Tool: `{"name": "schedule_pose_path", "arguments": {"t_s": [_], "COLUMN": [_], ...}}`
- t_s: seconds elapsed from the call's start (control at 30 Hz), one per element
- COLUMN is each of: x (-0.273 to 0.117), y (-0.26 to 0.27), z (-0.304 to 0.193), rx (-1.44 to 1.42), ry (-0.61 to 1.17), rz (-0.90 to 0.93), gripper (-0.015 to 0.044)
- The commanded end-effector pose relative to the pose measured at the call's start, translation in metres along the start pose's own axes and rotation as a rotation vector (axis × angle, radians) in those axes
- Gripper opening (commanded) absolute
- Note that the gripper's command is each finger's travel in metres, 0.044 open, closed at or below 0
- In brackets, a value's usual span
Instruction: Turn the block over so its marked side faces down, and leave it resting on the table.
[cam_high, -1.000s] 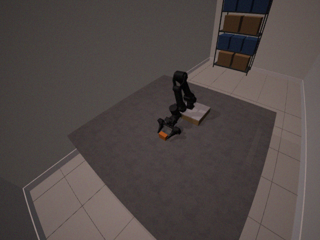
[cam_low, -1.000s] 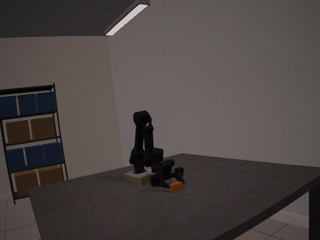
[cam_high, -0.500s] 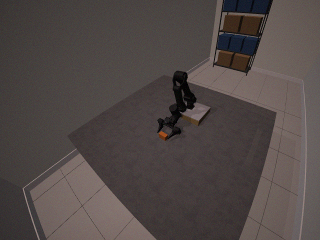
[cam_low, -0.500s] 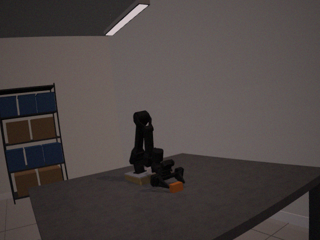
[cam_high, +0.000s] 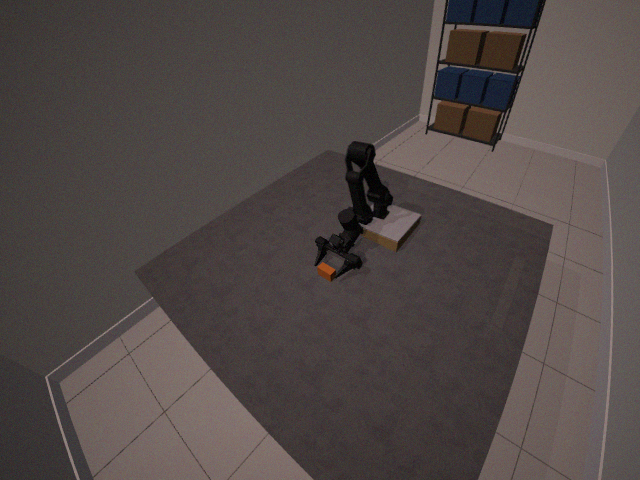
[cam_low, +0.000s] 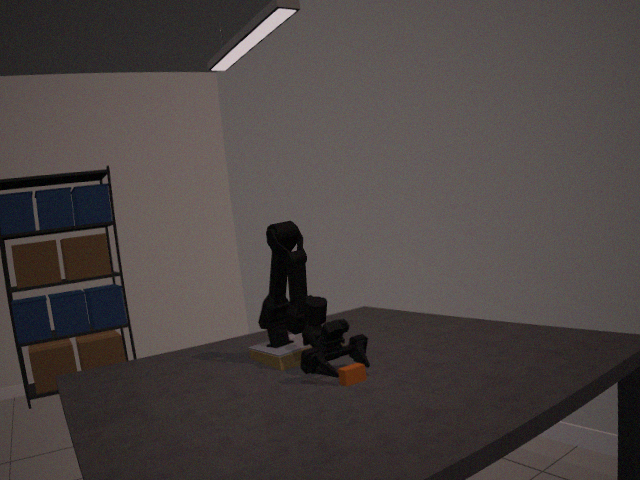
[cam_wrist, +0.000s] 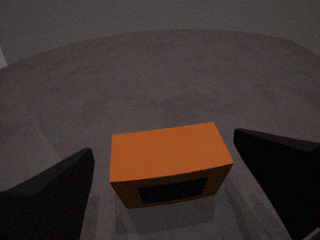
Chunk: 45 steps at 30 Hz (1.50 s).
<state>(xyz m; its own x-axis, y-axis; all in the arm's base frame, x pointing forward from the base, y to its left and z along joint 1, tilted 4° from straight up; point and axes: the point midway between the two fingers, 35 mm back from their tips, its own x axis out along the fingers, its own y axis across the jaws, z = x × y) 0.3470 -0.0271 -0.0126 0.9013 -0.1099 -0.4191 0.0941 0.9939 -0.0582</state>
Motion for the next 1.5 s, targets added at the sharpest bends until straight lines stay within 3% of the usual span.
{"name": "schedule_pose_path", "arguments": {"t_s": [0.0,0.17,0.33,0.43,0.73,1.3,1.47], "x": [0.006,0.012,-0.006,-0.015,-0.045,-0.045,-0.035], "y": [0.001,0.003,0.003,0.002,0.000,0.000,0.001], "z": [0.002,0.014,0.035,0.055,0.055,0.055,0.065], "rx": [-0.004,-0.001,-0.002,0.001,-0.006,-0.006,-0.007], "ry": [0.044,0.213,0.384,0.394,0.538,0.539,0.651], "rz": [0.006,0.008,0.007,0.005,0.002,0.002,0.004], "gripper": [0.0440,0.0440,0.0440,0.0440,0.0440,0.0440,0.0440]}}
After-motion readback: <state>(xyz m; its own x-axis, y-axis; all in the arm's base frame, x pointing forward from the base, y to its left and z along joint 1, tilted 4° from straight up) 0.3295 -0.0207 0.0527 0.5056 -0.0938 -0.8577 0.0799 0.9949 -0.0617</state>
